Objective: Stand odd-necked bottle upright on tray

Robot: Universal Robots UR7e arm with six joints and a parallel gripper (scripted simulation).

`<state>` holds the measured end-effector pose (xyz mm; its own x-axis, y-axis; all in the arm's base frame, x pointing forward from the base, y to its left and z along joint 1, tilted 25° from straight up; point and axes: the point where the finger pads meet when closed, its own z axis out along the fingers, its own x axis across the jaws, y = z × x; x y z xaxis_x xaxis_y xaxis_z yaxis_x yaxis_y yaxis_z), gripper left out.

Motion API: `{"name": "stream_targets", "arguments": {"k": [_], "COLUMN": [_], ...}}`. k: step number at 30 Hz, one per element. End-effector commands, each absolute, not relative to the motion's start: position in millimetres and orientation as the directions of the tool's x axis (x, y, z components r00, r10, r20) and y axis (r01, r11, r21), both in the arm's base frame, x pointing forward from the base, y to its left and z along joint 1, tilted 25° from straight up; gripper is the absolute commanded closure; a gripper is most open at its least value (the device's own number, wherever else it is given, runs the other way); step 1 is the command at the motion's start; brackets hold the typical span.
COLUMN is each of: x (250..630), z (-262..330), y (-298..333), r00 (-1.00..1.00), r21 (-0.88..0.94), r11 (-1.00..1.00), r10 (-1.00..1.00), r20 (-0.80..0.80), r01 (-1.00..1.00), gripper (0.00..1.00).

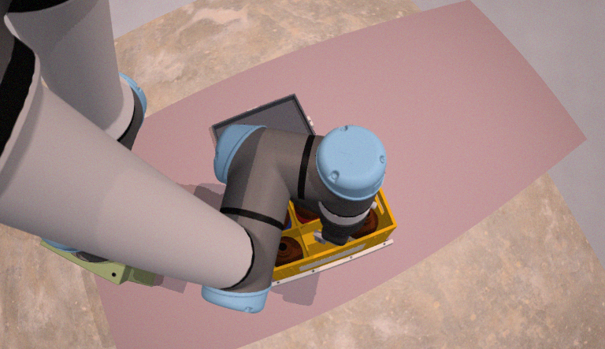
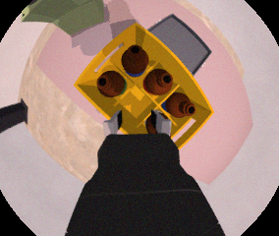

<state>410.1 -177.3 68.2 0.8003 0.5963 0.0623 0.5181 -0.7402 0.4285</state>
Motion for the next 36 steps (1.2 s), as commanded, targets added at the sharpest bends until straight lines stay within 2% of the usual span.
{"name": "stream_targets", "arguments": {"k": [1,17,18,36], "x": [403.4,399.5,399.2,398.8], "z": [89.3,101.0,100.7,99.6], "y": [-169.2,-165.5,-165.3,-165.0], "r00": [0.799,0.8,0.8,0.8], "r21": [0.424,0.424,0.423,0.422], "r11": [-0.74,-0.741,-0.741,-0.741], "r10": [0.598,0.598,0.598,0.597], "r20": [0.061,0.061,0.061,0.06], "r01": [0.522,0.521,0.522,0.522], "gripper": [0.0,0.0,1.0,1.0]}}
